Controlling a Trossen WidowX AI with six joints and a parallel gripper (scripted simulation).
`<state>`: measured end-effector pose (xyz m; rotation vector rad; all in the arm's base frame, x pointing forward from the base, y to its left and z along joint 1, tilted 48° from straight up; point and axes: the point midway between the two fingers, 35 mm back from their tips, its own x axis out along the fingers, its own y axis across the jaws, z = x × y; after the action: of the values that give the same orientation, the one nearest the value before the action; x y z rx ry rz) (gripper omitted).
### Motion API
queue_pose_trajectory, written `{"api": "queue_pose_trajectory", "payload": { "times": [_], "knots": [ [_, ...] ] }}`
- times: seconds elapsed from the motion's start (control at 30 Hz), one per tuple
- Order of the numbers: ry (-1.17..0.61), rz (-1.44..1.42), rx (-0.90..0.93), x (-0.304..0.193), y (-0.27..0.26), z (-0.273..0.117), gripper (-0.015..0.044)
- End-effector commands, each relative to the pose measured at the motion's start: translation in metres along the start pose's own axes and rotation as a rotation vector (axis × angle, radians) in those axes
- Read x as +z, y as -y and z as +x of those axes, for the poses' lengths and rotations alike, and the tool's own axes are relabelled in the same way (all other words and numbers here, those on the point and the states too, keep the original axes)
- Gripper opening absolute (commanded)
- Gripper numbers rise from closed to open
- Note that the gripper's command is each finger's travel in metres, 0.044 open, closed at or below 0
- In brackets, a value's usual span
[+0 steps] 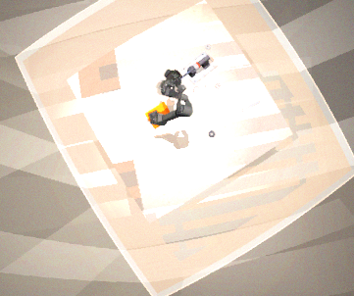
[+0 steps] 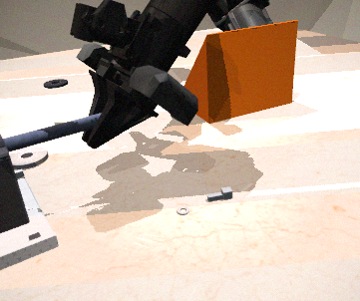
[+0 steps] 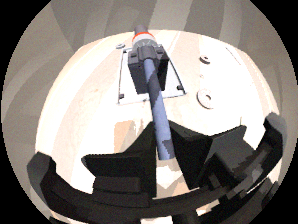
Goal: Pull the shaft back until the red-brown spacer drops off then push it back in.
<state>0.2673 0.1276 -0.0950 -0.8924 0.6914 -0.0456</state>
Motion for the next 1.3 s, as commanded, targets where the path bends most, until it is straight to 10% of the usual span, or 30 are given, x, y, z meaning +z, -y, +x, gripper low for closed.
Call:
{"api": "queue_pose_trajectory", "payload": {
  "times": [0.0, 1.27],
  "knots": [
    [0.000, 0.005, -0.004, -0.0003, 0.0007, -0.0005, 0.0000],
    [0.000, 0.005, -0.003, -0.0029, 0.0006, -0.0030, 0.0000]
  ]
}}
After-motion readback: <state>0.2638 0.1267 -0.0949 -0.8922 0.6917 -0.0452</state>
